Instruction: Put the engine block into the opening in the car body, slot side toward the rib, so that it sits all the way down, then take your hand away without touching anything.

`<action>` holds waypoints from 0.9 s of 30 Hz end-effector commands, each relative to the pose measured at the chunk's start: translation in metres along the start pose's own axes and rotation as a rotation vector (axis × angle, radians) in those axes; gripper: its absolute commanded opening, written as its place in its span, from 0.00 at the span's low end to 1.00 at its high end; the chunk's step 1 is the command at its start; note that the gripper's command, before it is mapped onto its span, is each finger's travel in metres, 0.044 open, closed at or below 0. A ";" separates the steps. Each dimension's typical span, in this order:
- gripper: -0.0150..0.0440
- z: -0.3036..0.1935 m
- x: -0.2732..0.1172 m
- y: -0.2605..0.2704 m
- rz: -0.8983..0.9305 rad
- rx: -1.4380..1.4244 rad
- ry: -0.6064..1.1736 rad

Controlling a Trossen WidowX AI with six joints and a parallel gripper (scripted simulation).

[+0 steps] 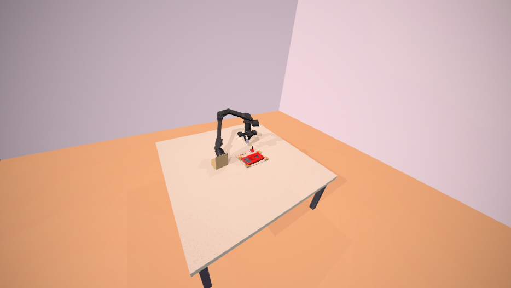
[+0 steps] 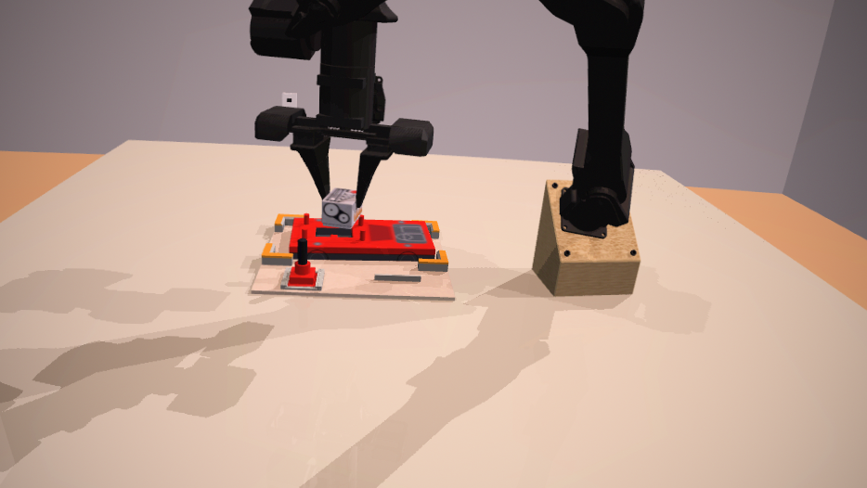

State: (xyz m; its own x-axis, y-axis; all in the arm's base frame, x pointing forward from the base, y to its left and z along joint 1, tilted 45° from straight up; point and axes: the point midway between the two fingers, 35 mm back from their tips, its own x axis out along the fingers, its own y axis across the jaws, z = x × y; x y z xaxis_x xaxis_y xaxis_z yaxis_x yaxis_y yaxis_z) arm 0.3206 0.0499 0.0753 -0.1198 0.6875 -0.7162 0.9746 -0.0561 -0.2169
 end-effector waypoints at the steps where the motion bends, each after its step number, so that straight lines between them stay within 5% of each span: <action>1: 0.25 0.008 0.001 0.006 0.005 -0.101 -0.006; 27: 0.25 0.071 0.024 0.035 0.003 -0.908 -0.010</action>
State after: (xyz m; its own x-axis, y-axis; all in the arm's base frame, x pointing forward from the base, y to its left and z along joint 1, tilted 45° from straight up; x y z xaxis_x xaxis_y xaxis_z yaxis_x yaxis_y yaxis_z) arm 0.3367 0.0172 0.0091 -0.1186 0.6860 -0.7178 0.7924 0.5010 0.3479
